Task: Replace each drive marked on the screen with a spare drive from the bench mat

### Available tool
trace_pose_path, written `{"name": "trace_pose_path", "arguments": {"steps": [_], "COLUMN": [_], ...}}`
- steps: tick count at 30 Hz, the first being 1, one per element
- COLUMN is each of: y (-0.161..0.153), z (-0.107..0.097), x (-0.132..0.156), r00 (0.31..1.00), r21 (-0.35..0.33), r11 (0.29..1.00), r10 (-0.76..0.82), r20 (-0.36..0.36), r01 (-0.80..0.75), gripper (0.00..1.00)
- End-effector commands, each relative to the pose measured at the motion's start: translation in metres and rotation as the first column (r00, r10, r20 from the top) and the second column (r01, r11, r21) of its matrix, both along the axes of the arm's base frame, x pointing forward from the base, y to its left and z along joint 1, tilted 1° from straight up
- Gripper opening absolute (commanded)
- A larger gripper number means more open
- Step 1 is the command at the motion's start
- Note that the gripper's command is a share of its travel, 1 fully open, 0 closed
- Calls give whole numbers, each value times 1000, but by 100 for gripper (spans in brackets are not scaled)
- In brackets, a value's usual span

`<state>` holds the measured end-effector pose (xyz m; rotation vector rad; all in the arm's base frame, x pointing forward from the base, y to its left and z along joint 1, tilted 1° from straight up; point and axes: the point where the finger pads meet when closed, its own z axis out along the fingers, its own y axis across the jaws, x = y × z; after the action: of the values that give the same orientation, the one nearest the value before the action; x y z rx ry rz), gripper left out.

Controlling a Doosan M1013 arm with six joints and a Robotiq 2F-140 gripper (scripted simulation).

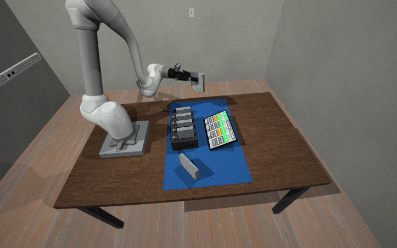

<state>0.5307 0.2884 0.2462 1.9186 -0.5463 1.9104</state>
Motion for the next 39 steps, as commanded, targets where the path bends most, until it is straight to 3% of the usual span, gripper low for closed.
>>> {"name": "trace_pose_path", "arguments": {"steps": [1, 39], "y": [0, 6], "z": [1, 1], "x": [-1, -14], "r00": [1000, 1000], "r21": [1, 1], "r11": [1000, 1000], "r10": [0, 0], "r20": [1, 1], "r01": [0, 0], "gripper": [10, 10]}}
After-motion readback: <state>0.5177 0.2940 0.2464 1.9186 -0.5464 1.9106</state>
